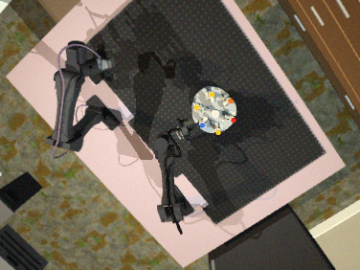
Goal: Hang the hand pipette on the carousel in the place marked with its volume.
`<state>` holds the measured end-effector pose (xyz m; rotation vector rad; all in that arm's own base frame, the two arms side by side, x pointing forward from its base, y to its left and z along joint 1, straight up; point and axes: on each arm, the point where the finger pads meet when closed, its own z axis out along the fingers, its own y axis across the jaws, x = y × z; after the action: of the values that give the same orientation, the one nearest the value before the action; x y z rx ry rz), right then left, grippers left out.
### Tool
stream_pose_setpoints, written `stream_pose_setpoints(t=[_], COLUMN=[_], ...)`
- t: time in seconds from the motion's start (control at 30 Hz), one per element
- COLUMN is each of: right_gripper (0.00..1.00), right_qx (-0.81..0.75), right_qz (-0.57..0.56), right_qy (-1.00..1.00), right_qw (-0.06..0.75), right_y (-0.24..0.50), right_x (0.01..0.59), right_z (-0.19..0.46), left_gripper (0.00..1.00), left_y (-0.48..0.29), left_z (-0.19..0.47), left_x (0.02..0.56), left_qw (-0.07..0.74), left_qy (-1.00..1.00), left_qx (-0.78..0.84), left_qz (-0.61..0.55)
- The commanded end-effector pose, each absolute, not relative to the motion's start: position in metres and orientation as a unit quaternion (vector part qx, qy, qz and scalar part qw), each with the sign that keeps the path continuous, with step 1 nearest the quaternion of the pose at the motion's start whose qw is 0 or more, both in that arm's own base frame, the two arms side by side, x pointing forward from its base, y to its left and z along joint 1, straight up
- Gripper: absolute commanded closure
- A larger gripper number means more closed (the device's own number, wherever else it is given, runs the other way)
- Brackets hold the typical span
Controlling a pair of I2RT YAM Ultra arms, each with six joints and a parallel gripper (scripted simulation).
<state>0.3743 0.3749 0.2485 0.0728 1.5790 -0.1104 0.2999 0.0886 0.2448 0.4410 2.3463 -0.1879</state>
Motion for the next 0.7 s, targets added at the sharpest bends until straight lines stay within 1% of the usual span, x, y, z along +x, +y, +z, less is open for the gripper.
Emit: stream_pose_setpoints(t=[0.0,0.1,0.13,0.17,0.67], right_gripper=[0.88,0.88,0.88,0.88,0.88], right_qx=[0.071,0.091,0.103,0.104,0.113], right_qz=[-0.066,-0.083,-0.073,-0.072,-0.063], right_qy=[0.703,0.701,0.697,0.696,0.693], right_qw=[0.705,0.703,0.706,0.707,0.709], right_y=[0.374,0.371,0.365,0.364,0.364], right_x=[0.371,0.373,0.373,0.373,0.373], right_z=[0.263,0.263,0.279,0.281,0.283], left_gripper=[0.0,0.0,0.0,0.0,0.0], left_y=[0.091,0.091,0.091,0.091,0.091], left_z=[0.253,0.253,0.253,0.253,0.253], left_x=[0.304,0.304,0.304,0.304,0.304], left_qw=[0.379,0.379,0.379,0.379,0.379], left_qy=[0.906,0.906,0.906,0.906,0.906], left_qx=[0.176,0.176,0.176,0.176,0.176], left_qz=[-0.069,-0.069,-0.069,-0.069,-0.069])
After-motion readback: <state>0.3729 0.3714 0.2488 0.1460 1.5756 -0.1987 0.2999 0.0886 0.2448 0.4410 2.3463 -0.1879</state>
